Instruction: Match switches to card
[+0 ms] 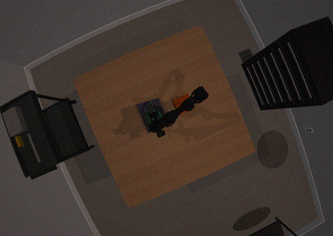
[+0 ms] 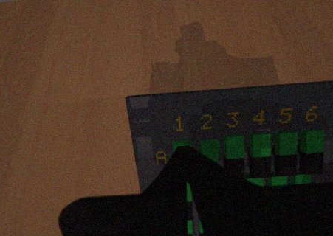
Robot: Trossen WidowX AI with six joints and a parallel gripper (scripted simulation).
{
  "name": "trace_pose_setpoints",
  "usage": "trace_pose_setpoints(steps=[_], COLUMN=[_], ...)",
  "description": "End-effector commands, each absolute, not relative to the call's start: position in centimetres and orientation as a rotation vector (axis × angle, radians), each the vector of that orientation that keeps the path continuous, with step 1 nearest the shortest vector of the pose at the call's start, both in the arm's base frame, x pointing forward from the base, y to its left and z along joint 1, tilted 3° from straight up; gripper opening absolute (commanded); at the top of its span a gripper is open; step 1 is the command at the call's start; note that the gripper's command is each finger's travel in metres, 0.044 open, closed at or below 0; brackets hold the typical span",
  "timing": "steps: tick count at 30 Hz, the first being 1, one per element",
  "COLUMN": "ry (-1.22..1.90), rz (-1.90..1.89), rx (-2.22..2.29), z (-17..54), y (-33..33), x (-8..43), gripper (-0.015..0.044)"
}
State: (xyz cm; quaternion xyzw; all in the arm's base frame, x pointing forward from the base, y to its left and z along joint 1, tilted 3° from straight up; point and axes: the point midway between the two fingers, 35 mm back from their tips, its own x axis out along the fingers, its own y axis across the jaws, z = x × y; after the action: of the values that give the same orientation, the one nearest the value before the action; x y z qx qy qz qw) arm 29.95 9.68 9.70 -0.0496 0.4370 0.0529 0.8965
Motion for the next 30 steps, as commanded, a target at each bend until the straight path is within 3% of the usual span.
trace_pose_setpoints(steps=[1, 11, 18, 30], ry=[0.908, 0.906, 0.886, 0.889], rz=[0.117, 0.11, 0.119, 0.118], rx=[-0.107, -0.103, -0.105, -0.107], z=[9.6, 9.7, 14.4, 10.8], y=[9.7, 9.7, 9.4, 6.5], x=[29.9, 29.9, 25.8, 21.6], gripper=[0.0, 0.0, 0.0, 0.0])
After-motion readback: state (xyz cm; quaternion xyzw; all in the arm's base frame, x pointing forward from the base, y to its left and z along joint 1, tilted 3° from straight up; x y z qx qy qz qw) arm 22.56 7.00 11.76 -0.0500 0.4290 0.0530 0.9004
